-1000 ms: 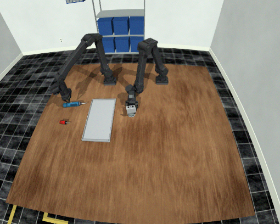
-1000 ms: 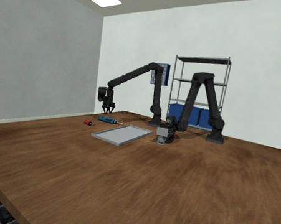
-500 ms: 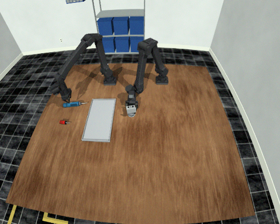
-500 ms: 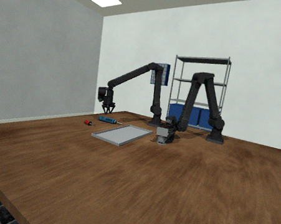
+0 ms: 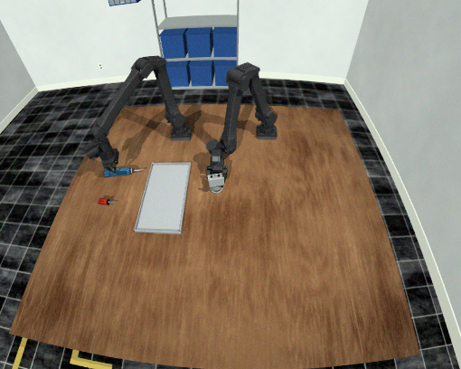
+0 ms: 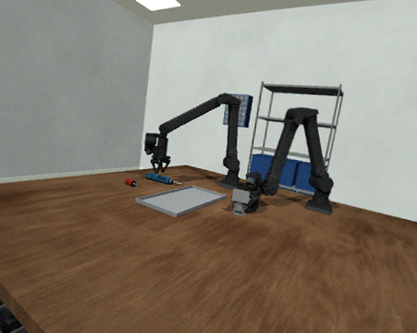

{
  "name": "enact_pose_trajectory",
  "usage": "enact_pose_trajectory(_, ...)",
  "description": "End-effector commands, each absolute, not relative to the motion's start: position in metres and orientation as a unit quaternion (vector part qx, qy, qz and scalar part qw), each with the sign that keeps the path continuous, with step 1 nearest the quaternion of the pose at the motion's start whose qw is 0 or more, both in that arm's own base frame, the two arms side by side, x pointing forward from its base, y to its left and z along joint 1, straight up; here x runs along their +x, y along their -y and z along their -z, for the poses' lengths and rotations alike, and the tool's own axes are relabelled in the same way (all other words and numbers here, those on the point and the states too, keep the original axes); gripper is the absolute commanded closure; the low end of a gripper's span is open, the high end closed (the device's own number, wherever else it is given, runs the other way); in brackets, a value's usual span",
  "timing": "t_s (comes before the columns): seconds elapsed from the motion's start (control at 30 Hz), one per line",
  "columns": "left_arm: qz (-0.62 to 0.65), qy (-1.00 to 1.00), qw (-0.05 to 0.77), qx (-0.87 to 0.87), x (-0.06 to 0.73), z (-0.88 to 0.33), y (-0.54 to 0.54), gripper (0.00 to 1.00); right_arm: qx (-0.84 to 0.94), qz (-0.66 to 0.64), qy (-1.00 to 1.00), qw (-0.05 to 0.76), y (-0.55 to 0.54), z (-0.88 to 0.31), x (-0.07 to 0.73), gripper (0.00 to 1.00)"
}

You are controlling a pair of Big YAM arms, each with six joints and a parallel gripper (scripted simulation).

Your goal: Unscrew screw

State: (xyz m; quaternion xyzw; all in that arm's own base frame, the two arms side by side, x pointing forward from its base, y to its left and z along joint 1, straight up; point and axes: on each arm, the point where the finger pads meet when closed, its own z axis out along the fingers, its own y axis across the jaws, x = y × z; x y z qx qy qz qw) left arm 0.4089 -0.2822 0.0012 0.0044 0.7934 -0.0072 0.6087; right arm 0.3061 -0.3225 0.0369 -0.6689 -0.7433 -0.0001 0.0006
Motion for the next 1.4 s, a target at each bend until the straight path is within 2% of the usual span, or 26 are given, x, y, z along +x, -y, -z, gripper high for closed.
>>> enact_pose_trajectory(0.0, 0.014, -0.788, 0.616, 0.002, 0.413, -0.008, 0.288, 0.41, -0.674, 0.001, 0.739, -0.003, 0.326, -0.037, 0.303, 0.35)
enact_pose_trajectory(1.37, 0.014, -0.788, 0.616, 0.002, 0.413, -0.008, 0.288, 0.41, -0.675, 0.000, 0.738, -0.009, 0.328, -0.003, 0.302, 0.35)
